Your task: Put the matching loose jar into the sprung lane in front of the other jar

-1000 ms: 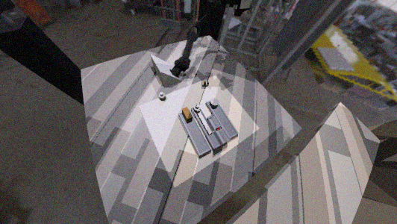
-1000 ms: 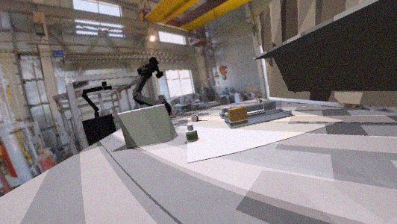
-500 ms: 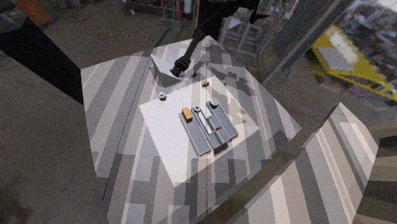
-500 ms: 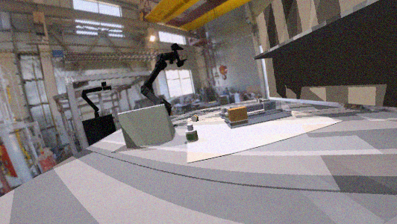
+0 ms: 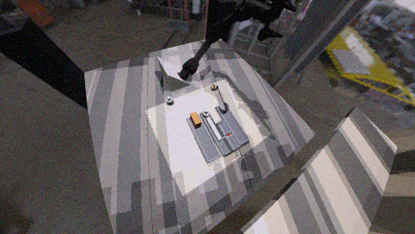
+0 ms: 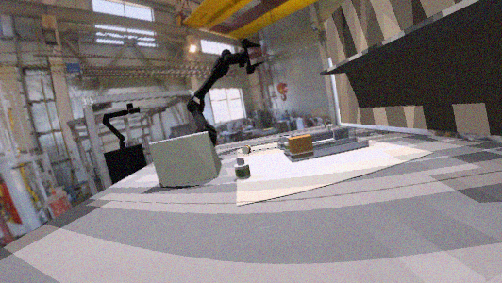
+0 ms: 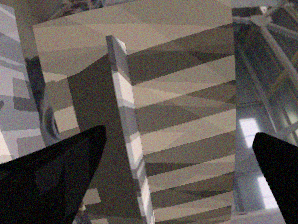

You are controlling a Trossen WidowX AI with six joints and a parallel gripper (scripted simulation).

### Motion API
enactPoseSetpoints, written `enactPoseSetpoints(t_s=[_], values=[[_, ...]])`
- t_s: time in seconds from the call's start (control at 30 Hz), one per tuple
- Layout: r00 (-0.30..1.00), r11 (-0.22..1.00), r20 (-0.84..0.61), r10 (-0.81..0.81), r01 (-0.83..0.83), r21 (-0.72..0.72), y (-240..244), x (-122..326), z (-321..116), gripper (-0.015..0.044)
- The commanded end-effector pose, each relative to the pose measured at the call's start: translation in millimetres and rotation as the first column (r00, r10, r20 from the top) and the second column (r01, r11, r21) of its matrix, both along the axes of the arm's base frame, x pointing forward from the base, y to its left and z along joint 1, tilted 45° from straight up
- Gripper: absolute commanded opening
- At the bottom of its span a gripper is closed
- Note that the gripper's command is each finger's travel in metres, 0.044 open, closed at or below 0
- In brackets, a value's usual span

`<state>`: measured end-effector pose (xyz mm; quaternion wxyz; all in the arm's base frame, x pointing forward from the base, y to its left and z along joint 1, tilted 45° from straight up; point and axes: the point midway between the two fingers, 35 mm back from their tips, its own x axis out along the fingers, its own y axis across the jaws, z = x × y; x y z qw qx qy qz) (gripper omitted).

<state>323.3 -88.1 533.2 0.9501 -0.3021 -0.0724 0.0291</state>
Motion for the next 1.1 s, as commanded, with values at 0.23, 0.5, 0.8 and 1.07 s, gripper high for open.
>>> enactPoseSetpoints(t_s=[0.23,0.5,0.8,1.07], values=[[0.896,0.98,-0.427,-0.123,0.176,0.088,-93,55,-155,0.044],[0.685,0.947,-0.72,-0.108,0.292,0.136,-143,45,-286,0.044],[0.355,0.898,-0.933,0.061,0.389,0.206,-161,-13,-426,0.044],[0.054,0.841,-0.949,0.312,0.449,0.302,-139,-91,-519,0.044]])
